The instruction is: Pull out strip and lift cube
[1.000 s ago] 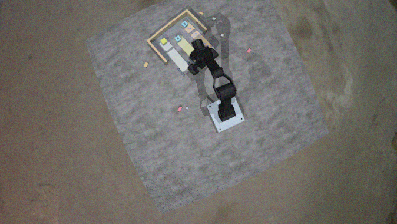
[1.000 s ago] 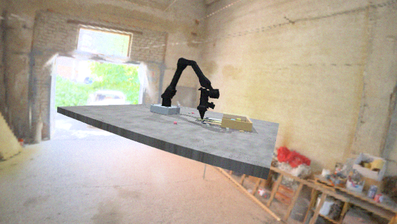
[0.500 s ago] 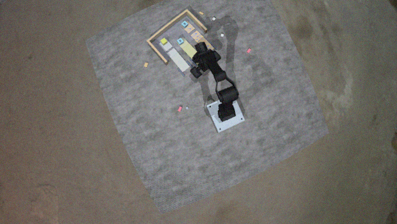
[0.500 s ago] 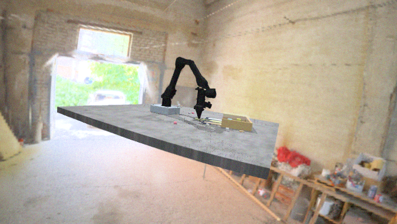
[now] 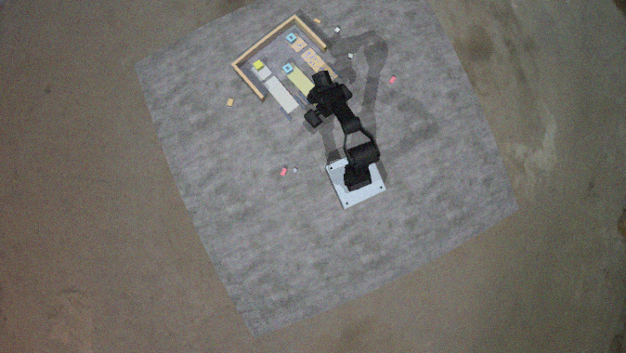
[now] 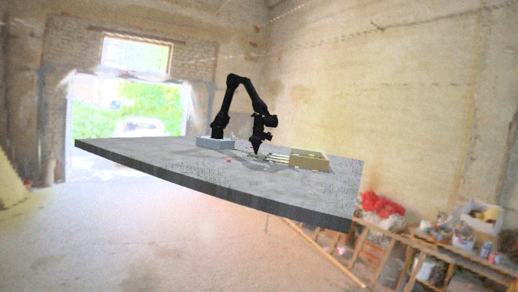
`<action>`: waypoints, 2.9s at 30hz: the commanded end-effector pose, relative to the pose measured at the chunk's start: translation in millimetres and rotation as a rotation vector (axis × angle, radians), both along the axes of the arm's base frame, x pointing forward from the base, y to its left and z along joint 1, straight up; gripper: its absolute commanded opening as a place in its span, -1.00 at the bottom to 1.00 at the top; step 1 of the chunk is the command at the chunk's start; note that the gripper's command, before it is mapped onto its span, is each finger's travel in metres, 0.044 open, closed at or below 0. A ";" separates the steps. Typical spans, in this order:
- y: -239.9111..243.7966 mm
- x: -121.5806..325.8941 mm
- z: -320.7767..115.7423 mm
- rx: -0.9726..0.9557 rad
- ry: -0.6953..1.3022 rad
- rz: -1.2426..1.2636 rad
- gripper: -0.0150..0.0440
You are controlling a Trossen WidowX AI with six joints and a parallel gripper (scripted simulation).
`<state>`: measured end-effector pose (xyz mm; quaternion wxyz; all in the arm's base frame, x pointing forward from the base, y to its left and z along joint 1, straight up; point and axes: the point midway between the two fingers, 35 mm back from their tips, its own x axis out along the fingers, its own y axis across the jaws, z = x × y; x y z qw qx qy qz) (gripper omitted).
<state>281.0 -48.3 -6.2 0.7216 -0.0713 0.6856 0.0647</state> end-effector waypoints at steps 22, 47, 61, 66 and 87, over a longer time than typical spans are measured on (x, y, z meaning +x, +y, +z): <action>-7.1 -45.4 -6.9 0.001 0.031 0.003 -0.49; -14.0 -82.3 -7.8 0.000 0.034 0.003 -0.49; -15.1 -88.3 -8.0 0.000 0.034 0.003 -0.49; -15.1 -88.3 -8.0 0.000 0.034 0.003 -0.49; -17.3 -78.5 29.2 -0.002 0.027 0.002 -0.49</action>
